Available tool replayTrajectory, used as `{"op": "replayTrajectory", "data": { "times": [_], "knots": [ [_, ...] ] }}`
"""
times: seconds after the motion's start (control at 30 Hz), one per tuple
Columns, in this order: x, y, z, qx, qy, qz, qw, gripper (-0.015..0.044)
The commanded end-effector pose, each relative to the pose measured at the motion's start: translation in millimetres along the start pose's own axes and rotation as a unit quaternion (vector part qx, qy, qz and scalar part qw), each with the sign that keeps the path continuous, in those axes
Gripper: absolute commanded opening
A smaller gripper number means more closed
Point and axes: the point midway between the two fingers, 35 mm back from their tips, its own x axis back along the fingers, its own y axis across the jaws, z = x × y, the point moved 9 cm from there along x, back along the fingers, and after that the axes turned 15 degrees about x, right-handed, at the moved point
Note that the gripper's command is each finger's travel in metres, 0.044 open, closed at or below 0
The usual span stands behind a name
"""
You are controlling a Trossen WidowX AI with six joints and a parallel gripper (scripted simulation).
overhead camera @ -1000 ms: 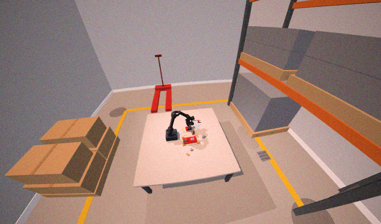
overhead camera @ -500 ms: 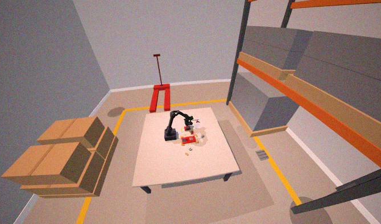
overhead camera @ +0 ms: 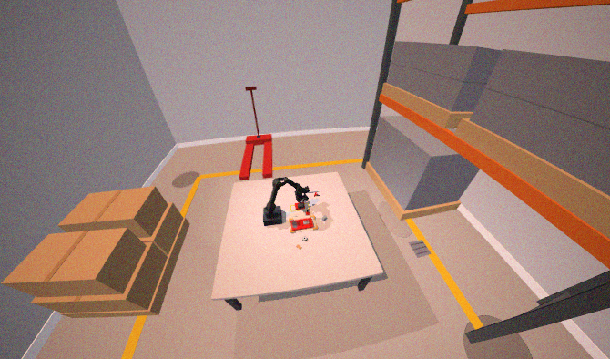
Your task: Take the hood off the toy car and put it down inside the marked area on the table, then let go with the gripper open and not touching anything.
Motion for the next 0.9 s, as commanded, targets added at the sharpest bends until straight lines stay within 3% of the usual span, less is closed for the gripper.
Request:
{"op": "replayTrajectory", "data": {
  "times": [0.0,0.43,0.87],
  "knots": [
    [-3.1,-0.2,0.1,-0.002,0.000,0.003,1.000,0.0000],
    [-9.2,-0.2,0.3,-0.002,0.001,0.003,1.000,0.0000],
    [-6.8,0.0,0.1,0.000,0.000,0.000,1.000,0.0341]
  ]
}}
